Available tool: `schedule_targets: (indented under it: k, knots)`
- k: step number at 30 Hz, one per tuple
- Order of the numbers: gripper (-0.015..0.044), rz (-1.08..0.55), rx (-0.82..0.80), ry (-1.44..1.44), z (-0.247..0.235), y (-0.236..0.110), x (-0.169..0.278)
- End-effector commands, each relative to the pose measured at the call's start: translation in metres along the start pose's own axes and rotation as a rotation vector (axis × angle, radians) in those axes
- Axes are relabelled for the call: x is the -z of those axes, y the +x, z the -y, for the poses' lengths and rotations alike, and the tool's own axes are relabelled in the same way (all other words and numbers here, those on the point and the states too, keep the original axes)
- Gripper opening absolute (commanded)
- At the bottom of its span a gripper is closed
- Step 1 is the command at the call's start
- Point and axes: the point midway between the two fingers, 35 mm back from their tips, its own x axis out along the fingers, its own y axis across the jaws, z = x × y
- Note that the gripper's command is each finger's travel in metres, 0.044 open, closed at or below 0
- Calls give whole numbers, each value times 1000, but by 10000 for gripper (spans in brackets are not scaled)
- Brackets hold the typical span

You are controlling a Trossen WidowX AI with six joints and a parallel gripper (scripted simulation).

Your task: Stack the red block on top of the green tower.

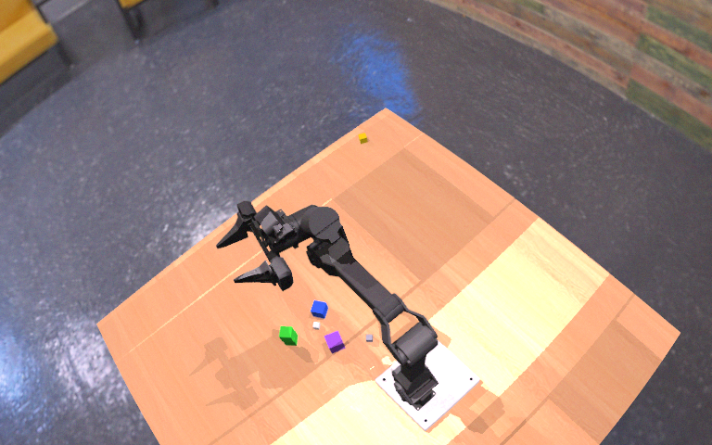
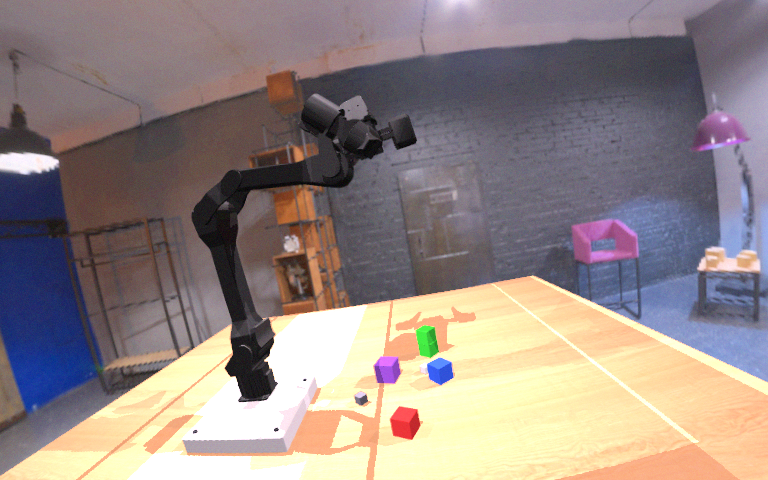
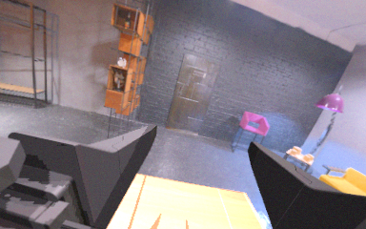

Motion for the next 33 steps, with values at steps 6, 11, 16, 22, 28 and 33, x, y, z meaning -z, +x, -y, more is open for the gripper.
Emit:
schedule_targets:
  k: [6, 11, 16, 22, 28, 33]
  knots:
    - [440, 41, 186, 184, 46, -12, 18]
    - [440, 44, 416, 379, 93, -35, 53]
    - [440, -2, 657, 562, 128, -68, 101]
    - [440, -90, 873, 721, 144, -103, 153]
    - [440, -230, 1086, 883, 142, -144, 208]
    - [440, -393, 1250, 1012, 125, -181, 253]
